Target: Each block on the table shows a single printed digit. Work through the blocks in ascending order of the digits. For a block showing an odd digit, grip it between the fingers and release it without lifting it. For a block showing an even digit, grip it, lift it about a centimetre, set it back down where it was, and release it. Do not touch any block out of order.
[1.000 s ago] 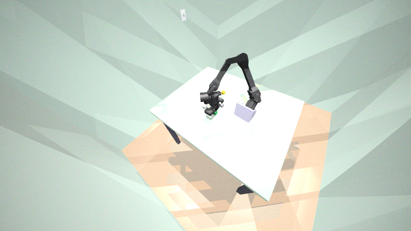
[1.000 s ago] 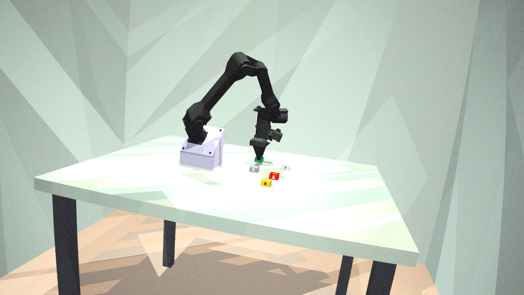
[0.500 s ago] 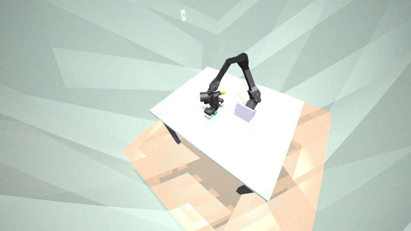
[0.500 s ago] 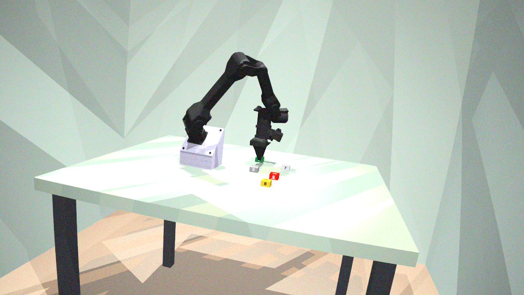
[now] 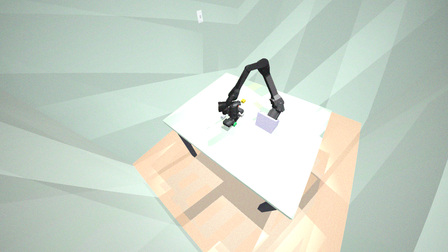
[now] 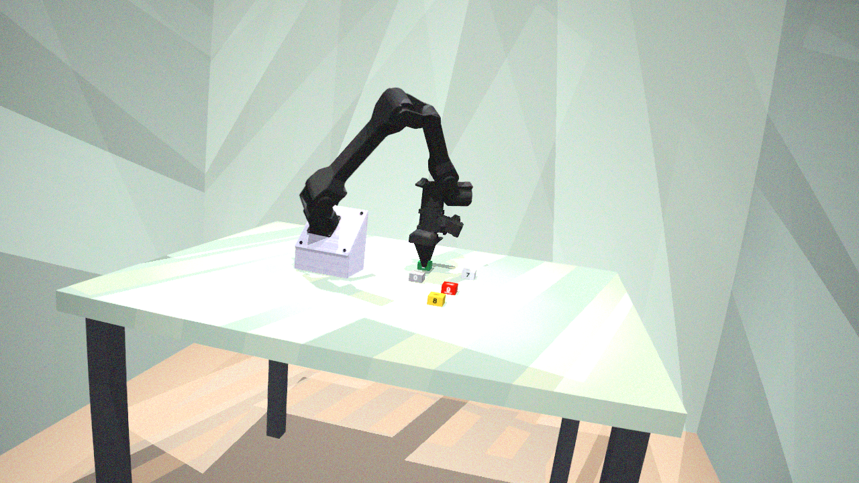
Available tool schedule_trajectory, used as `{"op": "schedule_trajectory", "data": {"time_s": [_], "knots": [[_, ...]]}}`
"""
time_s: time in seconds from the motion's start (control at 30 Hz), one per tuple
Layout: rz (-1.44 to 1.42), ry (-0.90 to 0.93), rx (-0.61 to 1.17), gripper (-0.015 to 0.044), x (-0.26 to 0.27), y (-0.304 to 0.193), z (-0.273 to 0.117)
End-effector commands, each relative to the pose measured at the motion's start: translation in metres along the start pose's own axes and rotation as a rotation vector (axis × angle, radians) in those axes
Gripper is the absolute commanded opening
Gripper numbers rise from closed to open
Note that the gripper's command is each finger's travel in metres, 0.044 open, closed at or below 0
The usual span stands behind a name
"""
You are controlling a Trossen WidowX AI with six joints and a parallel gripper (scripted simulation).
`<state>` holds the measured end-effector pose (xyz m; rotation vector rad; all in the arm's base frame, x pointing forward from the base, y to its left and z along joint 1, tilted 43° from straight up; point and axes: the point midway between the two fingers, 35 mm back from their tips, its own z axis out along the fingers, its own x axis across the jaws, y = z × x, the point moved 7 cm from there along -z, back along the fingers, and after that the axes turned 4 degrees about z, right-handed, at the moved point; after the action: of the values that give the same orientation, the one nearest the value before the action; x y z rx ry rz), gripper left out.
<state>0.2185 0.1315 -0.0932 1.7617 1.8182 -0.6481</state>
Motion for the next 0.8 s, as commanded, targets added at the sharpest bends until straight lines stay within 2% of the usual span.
{"op": "schedule_trajectory", "data": {"time_s": [0.0, 0.33, 0.47, 0.57, 0.73, 0.77], "knots": [[-0.005, -0.005, -0.001, 0.0146, 0.0, -0.001, 0.001], [-0.005, -0.005, -0.001, 0.04, 0.0, -0.001, 0.001], [-0.005, -0.005, -0.001, 0.04, 0.0, 0.0, -0.001], [-0.005, -0.004, -0.001, 0.04, 0.0, 0.0, -0.032], [-0.005, -0.004, -0.001, 0.04, 0.0, -0.001, -0.035], [-0.005, -0.004, -0.001, 0.0374, 0.001, 0.0, -0.038]]}}
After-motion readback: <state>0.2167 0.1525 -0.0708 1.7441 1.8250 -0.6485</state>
